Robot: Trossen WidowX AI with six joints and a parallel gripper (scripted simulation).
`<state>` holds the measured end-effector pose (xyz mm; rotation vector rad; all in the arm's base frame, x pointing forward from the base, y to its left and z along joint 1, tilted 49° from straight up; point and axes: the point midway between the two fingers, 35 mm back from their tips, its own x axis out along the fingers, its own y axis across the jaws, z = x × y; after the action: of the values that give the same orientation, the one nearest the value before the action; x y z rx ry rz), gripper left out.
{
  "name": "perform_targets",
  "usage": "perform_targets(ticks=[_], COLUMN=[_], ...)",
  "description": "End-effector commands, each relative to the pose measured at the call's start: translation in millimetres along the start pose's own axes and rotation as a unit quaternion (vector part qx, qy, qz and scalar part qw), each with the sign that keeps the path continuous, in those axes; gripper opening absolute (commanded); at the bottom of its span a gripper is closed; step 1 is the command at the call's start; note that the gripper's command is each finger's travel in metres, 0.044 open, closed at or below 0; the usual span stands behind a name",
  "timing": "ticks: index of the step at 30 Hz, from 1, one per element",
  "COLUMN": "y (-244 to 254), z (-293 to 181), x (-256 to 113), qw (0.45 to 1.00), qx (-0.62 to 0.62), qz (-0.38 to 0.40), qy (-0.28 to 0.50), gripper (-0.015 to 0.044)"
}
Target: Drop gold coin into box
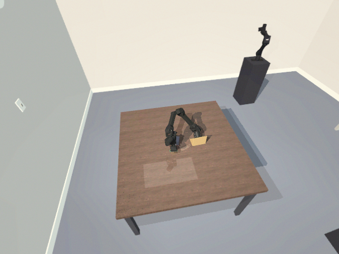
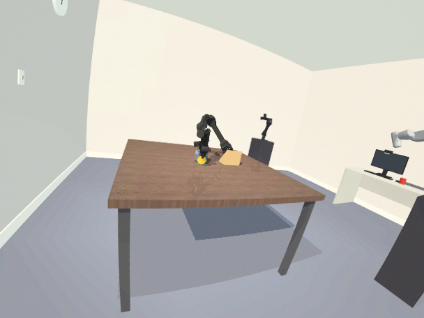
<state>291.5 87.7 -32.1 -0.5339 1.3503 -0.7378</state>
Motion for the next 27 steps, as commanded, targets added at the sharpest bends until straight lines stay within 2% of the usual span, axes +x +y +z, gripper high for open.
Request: perform_targets(ticks=[1, 21, 27], y=[-0.8, -3.3, -3.3], z=[-0.7, -2.4, -2.4], x=[9.5, 39.6, 39.6], qw=[1.000, 1.000, 1.000], qx=[-0.003, -0.003, -0.003], qz=[-0.003, -0.005, -0.005], qy=[0.001, 0.000, 0.000], gripper=[0.0161, 0.0161, 0.0003])
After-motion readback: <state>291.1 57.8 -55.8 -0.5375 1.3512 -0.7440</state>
